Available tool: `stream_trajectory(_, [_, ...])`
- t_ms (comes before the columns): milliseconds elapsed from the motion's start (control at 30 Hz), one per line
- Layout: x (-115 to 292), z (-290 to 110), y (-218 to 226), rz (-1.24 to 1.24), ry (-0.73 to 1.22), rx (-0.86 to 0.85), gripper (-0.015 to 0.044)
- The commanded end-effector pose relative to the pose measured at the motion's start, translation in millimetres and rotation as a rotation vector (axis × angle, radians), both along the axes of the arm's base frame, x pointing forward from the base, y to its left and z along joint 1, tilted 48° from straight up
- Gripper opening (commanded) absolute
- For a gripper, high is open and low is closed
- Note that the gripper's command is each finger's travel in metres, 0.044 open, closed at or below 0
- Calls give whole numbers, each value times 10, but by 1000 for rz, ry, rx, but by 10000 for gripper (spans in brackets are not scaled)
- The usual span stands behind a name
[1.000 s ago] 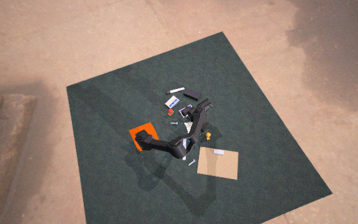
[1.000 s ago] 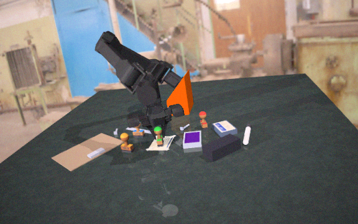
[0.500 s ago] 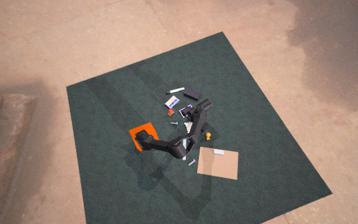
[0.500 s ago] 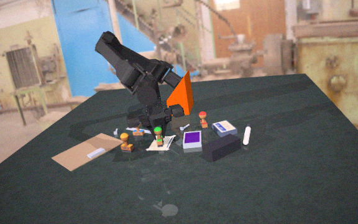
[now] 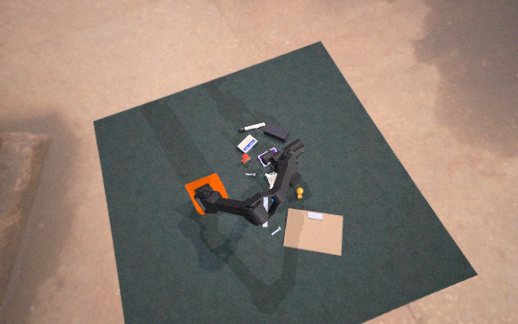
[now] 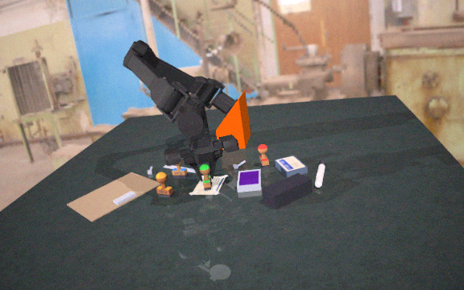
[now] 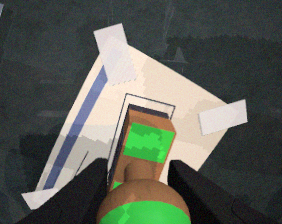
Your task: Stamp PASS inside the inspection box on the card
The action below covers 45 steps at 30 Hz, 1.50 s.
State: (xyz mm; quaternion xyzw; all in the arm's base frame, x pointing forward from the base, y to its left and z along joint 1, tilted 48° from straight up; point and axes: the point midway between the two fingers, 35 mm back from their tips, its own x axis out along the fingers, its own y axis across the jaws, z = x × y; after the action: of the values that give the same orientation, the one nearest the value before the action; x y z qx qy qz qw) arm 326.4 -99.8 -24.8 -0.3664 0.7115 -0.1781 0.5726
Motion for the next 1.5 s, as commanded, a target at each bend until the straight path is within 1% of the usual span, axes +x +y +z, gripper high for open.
stream_trajectory(0, [2,-12,-17,0,-1,-3,0])
stream_trajectory(1467, [11,57,59,0,-1,-3,0])
